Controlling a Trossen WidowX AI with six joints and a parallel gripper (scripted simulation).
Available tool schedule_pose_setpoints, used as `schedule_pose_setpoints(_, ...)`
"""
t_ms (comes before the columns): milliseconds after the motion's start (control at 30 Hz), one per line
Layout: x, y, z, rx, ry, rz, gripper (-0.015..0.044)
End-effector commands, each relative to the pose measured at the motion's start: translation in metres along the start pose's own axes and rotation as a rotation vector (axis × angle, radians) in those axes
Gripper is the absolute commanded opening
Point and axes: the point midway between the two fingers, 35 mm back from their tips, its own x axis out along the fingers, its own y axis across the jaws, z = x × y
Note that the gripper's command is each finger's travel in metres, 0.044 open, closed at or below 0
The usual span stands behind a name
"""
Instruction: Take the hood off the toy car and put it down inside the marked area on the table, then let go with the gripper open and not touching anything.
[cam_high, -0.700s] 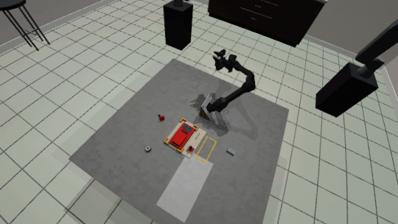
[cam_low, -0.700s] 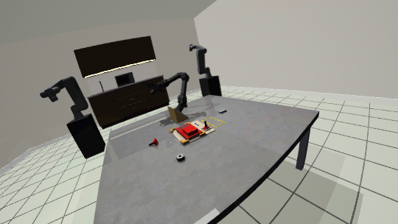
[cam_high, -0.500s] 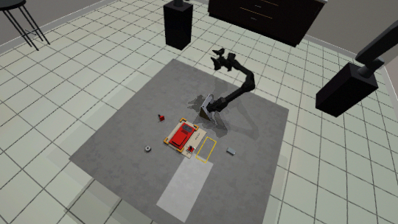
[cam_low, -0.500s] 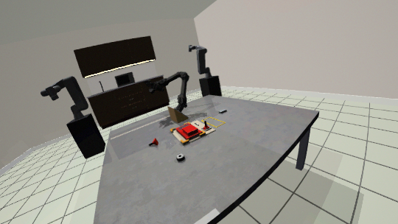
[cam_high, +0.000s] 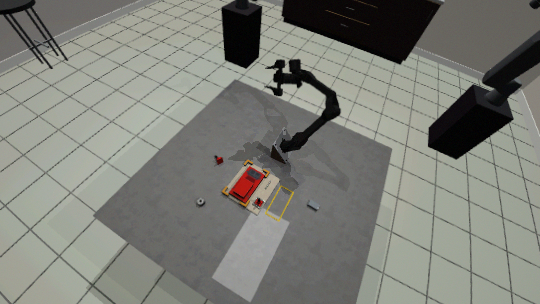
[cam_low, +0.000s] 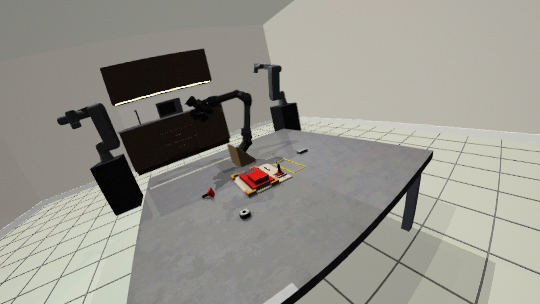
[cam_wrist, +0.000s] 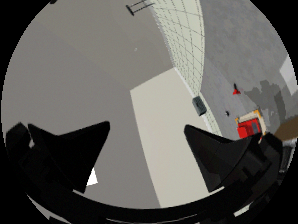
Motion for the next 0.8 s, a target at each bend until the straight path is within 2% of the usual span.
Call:
schedule_pose_setpoints(0,0.039,-0.015,-0.015,-0.155,0.006,-0.131,0.044)
schedule_pose_setpoints(433,0.155,-0.099,-0.076,-0.707,0.184,-0.536,0.044)
schedule_pose_setpoints(767,0.206,-0.173,-0.115,-1.041,0.39,-0.774,0.044)
